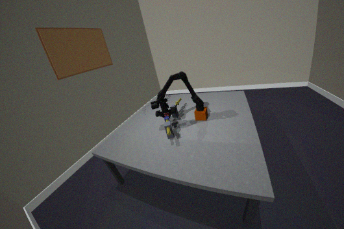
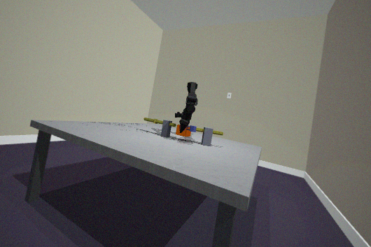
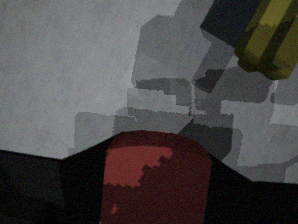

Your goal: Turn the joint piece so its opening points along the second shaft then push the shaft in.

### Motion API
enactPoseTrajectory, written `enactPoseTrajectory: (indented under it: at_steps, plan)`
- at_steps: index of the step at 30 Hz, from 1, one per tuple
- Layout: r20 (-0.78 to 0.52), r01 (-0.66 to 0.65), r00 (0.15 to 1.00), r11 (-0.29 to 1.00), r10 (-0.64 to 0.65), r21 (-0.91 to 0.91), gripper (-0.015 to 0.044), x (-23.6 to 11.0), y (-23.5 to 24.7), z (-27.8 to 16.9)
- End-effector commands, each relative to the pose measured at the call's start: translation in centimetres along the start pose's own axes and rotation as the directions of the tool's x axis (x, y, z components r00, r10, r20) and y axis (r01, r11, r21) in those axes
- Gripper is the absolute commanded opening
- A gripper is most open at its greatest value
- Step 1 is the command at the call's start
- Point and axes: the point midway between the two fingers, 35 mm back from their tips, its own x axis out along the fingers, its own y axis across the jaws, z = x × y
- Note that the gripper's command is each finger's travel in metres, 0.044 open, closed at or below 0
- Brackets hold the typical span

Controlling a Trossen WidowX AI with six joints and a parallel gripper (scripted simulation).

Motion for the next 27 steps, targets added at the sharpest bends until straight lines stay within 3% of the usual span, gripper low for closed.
enactPoseTrajectory:
  at_steps: [1, 14, 19, 22, 27]
  plan:
    - [0.002, 0.001, 1.0, 1.0, -0.001, 0.006, 0.0, -0.01, -0.02, 0.0]
    - [0.001, 0.0, 1.0, 1.0, 0.0, 0.0, 0.0, 0.0, 0.0, 0.0]
    - [0.001, 0.0, 1.0, 1.0, 0.0, 0.0, 0.0131, 0.0, 0.0, 0.0]
    - [0.001, 0.0, 1.0, 1.0, 0.0, 0.0, 0.0147, 0.0, 0.0, 0.0]
    - [0.001, 0.0, 1.0, 1.0, 0.0, 0.0, 0.0278, 0.0, 0.0, 0.0]
